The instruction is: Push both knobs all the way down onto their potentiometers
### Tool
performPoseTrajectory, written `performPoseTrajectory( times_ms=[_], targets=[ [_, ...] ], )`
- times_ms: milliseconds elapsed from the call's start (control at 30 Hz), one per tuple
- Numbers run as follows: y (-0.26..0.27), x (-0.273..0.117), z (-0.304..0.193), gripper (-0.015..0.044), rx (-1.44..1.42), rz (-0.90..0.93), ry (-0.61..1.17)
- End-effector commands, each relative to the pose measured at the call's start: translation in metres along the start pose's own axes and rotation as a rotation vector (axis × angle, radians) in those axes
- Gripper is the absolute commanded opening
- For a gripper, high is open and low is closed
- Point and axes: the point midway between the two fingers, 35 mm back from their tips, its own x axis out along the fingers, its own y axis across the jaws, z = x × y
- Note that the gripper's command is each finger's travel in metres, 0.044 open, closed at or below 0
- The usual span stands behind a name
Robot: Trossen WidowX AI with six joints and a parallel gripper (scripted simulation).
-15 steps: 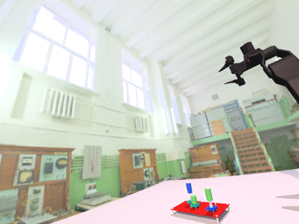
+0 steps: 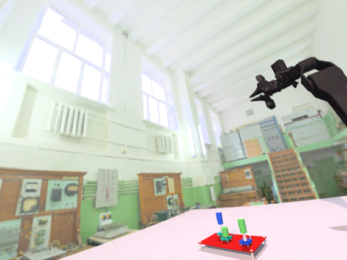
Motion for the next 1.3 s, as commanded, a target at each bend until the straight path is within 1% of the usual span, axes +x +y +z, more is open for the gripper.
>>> performPoseTrajectory(
  times_ms=[0,333,667,967,1267],
  targets=[
    [0.015,0.02,0.005,0.0,0.151,0.019,-0.006],
    [0.057,0.066,0.028,0.0,0.475,0.104,-0.006],
    [0.104,0.106,0.062,0.0,0.793,0.231,0.014],
    [0.152,0.135,0.105,0.0,1.053,0.384,0.066],
    [0.204,0.152,0.158,0.0,1.279,0.569,0.165]
  ],
)
